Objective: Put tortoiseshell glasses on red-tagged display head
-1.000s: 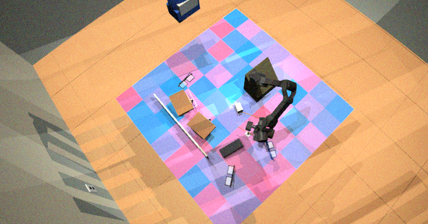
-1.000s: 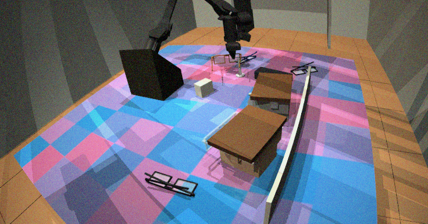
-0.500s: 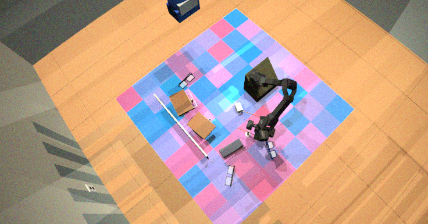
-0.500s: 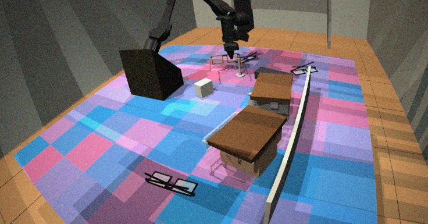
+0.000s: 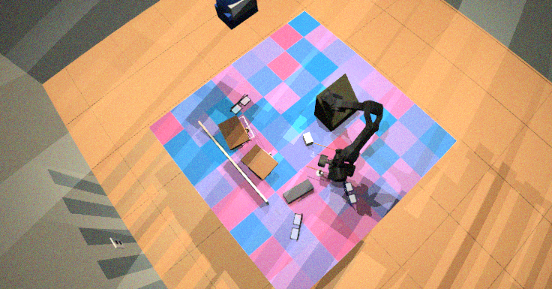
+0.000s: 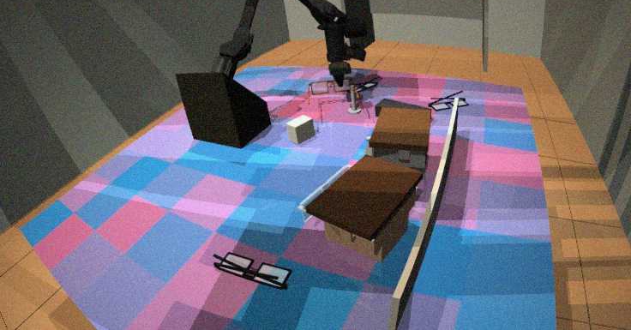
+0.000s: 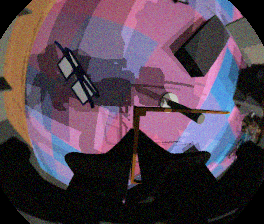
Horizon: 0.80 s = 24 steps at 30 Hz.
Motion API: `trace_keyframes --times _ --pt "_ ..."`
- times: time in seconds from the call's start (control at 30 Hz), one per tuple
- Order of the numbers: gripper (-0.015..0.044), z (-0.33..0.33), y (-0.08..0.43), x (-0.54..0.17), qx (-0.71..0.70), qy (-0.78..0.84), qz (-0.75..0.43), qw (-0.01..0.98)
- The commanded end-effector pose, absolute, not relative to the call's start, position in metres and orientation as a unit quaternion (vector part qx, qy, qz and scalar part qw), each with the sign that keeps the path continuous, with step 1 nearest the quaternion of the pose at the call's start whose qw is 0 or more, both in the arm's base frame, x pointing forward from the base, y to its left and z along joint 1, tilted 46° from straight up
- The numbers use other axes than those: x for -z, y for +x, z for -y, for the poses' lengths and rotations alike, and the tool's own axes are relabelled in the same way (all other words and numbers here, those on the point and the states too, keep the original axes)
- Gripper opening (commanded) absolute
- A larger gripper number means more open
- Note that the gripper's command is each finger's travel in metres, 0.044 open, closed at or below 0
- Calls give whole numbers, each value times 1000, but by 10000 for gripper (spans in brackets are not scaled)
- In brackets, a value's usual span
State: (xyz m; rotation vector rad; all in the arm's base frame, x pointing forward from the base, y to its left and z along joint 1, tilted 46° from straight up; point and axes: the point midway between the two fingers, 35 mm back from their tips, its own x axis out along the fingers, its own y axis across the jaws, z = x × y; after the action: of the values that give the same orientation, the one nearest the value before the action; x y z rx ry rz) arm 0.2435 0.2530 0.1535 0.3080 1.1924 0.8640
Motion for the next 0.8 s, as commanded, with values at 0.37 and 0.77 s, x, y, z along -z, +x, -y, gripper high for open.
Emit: trace_keyframes --times 0.37,0.77 --pt "0 -254 247 -156 -391 141 -542 731" --pt "0 -224 250 -187 -390 140 -542 731"
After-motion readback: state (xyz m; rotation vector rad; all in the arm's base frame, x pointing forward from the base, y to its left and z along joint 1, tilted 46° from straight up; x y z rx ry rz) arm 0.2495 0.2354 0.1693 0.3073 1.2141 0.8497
